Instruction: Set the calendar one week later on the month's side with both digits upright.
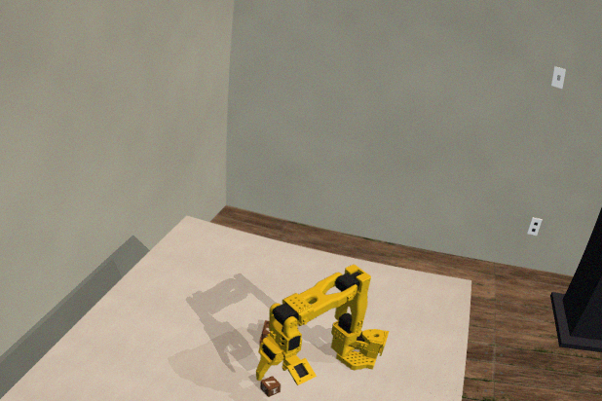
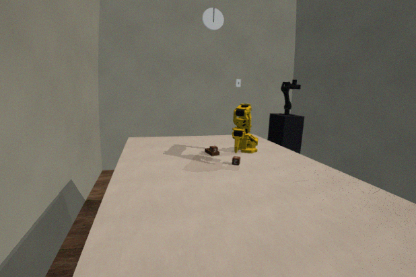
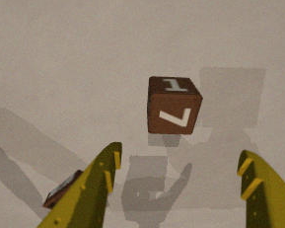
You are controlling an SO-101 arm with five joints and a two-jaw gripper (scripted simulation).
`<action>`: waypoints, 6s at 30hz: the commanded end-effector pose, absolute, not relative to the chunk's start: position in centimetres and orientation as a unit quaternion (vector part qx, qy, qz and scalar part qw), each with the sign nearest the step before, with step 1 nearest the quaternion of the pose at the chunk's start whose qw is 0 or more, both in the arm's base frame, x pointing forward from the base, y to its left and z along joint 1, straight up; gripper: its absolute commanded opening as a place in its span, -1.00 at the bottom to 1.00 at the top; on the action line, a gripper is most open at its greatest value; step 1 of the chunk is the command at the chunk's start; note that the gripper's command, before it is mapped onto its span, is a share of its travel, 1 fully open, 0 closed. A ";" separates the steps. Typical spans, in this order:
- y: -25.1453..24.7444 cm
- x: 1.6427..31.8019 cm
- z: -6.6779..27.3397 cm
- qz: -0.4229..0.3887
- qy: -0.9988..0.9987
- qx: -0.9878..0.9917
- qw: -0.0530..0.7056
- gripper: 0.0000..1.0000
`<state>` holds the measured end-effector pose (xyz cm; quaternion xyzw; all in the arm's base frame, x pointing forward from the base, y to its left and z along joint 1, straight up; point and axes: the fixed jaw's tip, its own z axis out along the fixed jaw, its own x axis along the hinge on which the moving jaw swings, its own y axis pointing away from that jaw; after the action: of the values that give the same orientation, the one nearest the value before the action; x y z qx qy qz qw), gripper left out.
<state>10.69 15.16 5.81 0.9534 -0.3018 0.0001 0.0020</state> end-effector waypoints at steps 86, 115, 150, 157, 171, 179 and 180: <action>16.3 11.2 2.1 0.006 -0.305 0.952 -0.020 -0.36; 17.0 11.7 2.1 0.006 -0.305 0.952 -0.020 -0.67; 17.1 11.8 3.0 0.006 -0.305 0.952 -0.020 -1.00; 17.2 11.8 4.6 0.006 -0.305 0.952 -0.020 -1.00; 17.0 11.7 7.2 0.006 -0.305 0.952 -0.020 -1.00; 16.9 11.7 7.2 0.006 -0.307 0.951 -0.020 -1.00; 16.9 11.8 7.2 0.006 -0.309 0.951 -0.020 -1.00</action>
<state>11.45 16.24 5.89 0.9519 -0.3060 -0.0041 0.0157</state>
